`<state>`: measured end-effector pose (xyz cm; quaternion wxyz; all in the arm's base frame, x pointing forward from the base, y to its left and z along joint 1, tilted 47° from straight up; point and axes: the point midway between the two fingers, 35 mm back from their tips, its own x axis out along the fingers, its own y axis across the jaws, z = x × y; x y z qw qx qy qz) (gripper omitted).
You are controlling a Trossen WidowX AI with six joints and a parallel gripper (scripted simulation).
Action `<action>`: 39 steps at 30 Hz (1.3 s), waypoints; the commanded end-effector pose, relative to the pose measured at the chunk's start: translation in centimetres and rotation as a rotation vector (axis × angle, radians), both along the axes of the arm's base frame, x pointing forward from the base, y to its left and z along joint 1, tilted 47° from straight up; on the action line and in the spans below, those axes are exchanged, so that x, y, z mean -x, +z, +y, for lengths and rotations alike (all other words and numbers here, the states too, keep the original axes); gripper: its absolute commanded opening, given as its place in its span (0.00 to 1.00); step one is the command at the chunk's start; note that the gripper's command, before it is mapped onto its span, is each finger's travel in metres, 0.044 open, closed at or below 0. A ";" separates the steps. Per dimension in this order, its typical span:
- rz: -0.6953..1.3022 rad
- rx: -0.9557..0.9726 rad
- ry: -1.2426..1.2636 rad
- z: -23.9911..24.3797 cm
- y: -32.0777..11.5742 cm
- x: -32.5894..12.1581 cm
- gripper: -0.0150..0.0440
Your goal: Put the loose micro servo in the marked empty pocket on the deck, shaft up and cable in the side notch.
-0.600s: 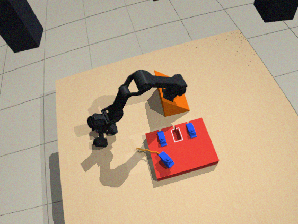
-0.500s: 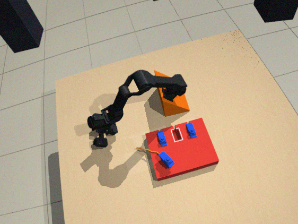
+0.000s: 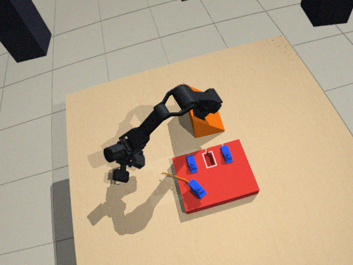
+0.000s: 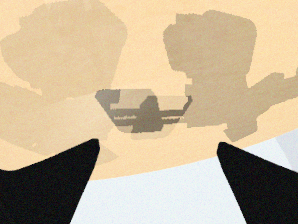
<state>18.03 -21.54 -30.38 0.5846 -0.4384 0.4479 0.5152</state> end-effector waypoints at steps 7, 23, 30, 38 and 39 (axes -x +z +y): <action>0.067 -0.194 -0.216 2.7 6.6 -5.9 1.00; 0.320 -0.446 -0.537 9.8 19.1 -12.4 1.00; 0.478 -0.521 -0.669 13.6 25.0 -13.7 1.00; 0.564 -0.548 -0.735 15.5 27.9 -13.9 1.00; 0.564 -0.548 -0.735 15.5 27.9 -13.9 1.00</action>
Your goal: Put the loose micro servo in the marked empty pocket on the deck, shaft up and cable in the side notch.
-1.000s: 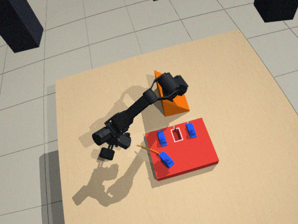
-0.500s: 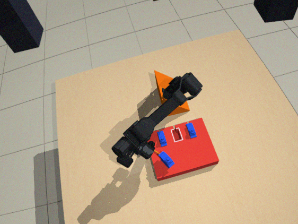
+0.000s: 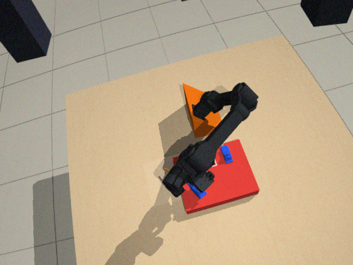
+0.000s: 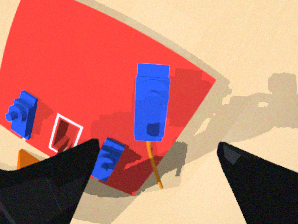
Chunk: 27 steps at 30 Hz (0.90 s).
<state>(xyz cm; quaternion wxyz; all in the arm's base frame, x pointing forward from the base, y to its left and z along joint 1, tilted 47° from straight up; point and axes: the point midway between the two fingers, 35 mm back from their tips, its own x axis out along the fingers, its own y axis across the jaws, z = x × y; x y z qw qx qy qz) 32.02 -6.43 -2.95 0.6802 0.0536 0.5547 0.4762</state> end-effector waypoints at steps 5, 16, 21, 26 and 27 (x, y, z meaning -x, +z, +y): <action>0.029 -0.014 -0.020 0.9 0.0 0.1 1.00; 0.029 -0.015 -0.020 2.4 -1.4 0.3 1.00; 0.029 -0.016 -0.020 3.0 -1.9 0.4 1.00; 0.029 -0.016 -0.020 3.5 -2.4 0.4 1.00; 0.029 -0.016 -0.020 3.6 -2.5 0.4 1.00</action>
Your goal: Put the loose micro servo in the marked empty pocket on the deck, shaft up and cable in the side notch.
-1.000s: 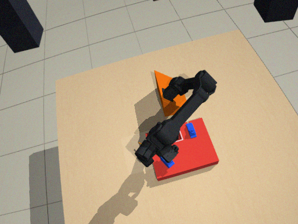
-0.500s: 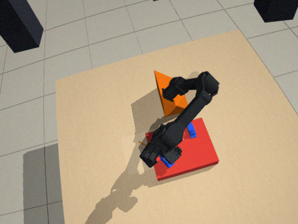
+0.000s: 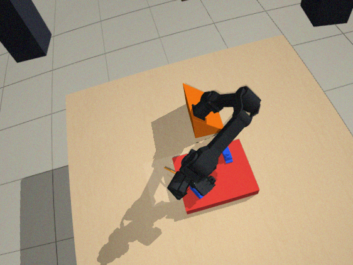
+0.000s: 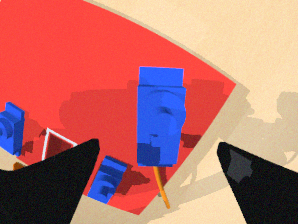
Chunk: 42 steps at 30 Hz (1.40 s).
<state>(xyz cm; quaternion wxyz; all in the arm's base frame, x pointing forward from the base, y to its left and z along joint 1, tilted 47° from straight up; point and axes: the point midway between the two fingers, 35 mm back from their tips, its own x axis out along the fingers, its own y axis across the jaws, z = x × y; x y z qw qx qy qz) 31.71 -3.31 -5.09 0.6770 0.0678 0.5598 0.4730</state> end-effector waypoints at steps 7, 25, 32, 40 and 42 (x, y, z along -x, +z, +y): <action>0.005 -0.005 -0.004 0.6 -0.5 0.1 0.78; 0.005 -0.004 -0.004 -0.4 0.5 0.0 0.25; 0.005 -0.004 -0.004 -1.4 1.8 0.4 0.25; 0.006 -0.004 -0.004 -1.5 1.8 0.7 0.25; 0.006 -0.004 -0.004 -1.7 1.6 1.2 0.25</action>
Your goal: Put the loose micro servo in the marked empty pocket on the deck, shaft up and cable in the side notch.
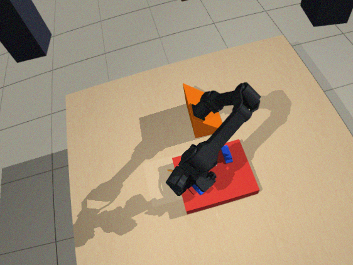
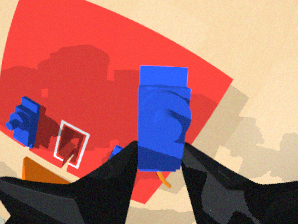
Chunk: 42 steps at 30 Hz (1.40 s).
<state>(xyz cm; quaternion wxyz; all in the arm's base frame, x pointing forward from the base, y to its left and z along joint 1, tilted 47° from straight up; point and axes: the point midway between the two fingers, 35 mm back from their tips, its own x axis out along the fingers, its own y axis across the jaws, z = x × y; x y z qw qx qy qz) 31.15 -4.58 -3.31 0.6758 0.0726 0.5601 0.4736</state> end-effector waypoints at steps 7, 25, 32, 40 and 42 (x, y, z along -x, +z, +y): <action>0.000 0.003 0.000 0.3 0.6 1.0 0.25; 0.002 -0.001 0.000 5.7 6.3 2.2 0.25; 0.080 0.007 -0.075 5.7 6.3 2.2 0.25; 0.274 0.028 -0.260 5.7 6.3 2.2 0.25; 0.291 0.030 -0.276 5.7 6.3 2.2 0.25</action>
